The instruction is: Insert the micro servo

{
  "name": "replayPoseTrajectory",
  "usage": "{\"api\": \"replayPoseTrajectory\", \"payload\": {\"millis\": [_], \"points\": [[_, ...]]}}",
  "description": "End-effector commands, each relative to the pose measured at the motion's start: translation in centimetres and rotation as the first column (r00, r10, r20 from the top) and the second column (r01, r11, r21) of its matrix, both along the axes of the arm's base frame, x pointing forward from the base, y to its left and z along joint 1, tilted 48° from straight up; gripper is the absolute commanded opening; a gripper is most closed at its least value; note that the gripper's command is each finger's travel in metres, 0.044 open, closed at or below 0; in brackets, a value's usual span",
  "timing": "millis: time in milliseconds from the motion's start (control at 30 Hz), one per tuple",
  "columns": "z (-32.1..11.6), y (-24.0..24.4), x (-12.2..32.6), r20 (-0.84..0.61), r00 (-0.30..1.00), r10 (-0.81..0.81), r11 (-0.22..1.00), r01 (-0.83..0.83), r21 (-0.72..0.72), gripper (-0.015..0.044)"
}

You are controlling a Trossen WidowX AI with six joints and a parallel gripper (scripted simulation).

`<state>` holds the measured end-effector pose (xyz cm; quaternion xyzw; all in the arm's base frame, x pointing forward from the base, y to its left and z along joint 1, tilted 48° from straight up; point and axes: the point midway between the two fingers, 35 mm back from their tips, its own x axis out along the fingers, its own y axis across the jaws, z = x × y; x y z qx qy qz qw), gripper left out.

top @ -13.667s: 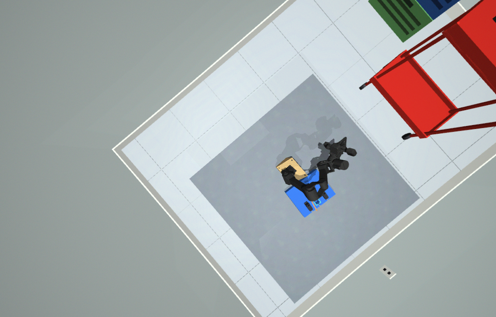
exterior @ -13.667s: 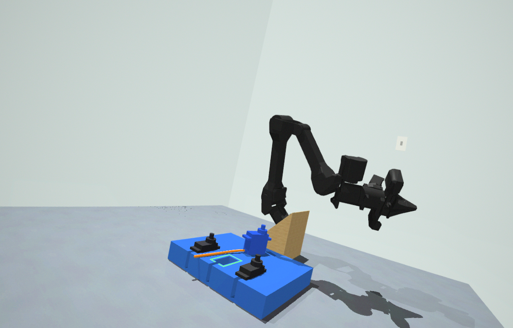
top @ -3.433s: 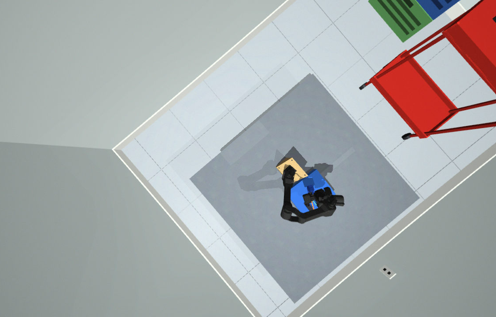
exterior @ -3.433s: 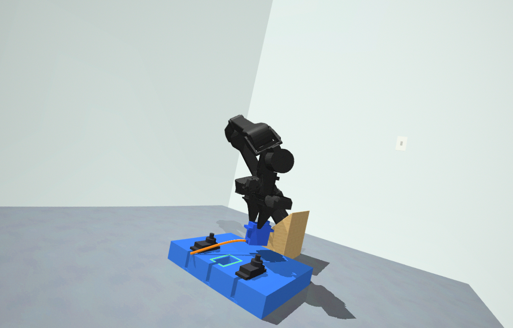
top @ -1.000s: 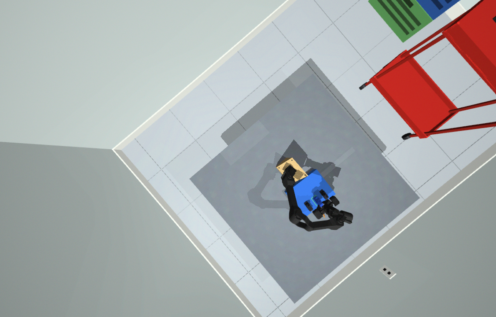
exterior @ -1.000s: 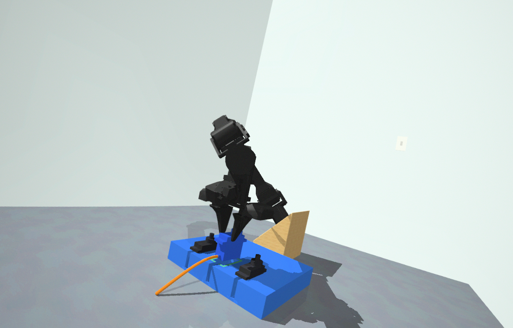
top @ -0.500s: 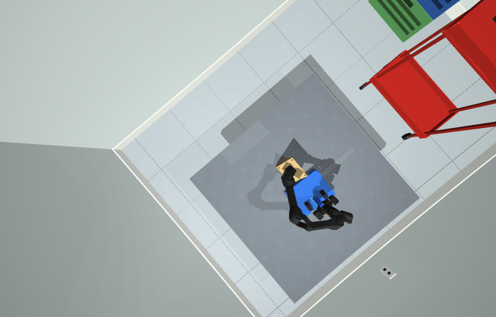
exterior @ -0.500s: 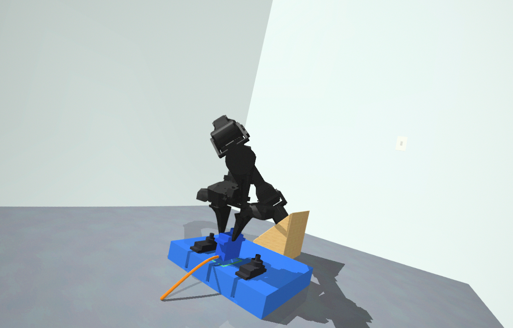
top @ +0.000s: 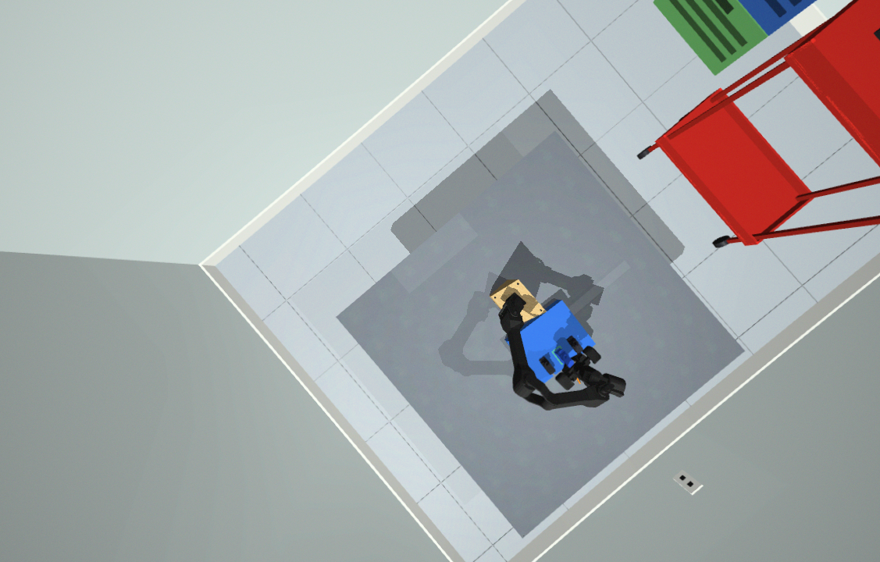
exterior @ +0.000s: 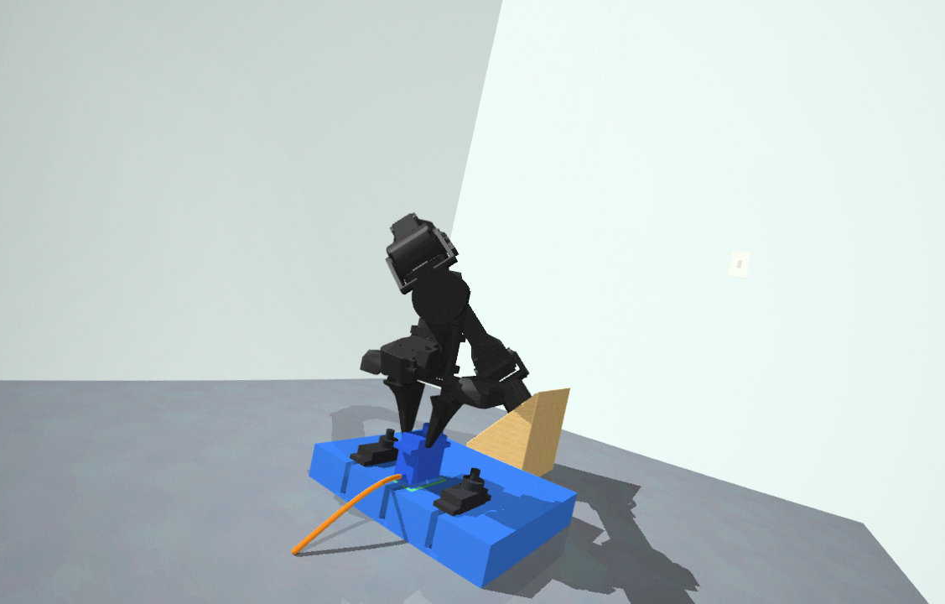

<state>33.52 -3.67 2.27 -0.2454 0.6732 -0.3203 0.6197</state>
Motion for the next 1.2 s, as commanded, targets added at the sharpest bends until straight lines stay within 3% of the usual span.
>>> {"api": "replayPoseTrajectory", "payload": {"millis": [0, 1167], "points": [[-0.3, -0.2, -0.1, -0.005, 1.0, 0.007, 1.0, -0.007, -0.004, 0.0], [-1.7, -1.8, -0.3, -0.005, 1.0, 0.007, 1.0, -0.007, -0.005, 0.0]]}}
